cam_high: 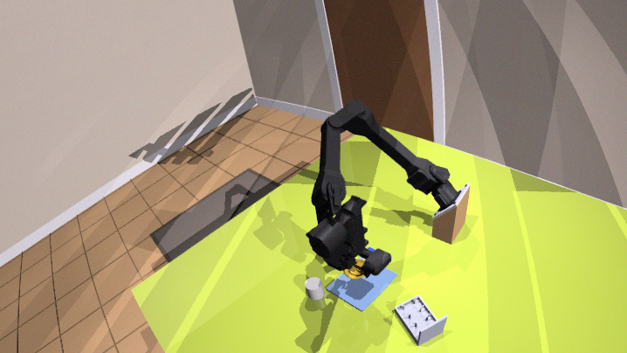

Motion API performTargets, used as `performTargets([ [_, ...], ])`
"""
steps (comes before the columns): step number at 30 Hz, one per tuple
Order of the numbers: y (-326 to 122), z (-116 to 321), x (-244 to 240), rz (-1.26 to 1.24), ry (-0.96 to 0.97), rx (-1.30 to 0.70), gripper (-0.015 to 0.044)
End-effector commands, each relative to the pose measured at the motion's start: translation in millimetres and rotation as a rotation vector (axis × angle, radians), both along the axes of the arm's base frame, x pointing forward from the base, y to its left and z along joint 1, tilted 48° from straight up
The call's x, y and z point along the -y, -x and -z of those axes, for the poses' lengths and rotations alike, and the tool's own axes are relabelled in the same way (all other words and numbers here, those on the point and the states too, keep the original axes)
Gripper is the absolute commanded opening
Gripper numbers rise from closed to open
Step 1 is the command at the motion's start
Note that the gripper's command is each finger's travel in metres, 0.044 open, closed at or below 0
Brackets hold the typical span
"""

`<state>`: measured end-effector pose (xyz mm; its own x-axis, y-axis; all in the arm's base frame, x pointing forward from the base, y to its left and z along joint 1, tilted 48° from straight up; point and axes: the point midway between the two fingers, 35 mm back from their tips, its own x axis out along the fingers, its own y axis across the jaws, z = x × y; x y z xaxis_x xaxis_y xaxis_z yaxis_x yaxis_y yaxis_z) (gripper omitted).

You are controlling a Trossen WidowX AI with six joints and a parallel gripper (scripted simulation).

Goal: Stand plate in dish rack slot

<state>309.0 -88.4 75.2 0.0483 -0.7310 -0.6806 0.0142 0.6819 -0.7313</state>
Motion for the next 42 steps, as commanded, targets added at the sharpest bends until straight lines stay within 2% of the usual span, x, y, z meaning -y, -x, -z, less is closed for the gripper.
performTargets([
  [1, -2.3, -11.5, -16.4, 0.001, -0.011, 0.002, 0.0],
  [28, -1.8, -81.1, -95.1, 0.004, 0.009, 0.001, 0.0],
  [42, 29.1, 4.0, -171.4, 0.279, -0.016, 0.297, 0.0],
])
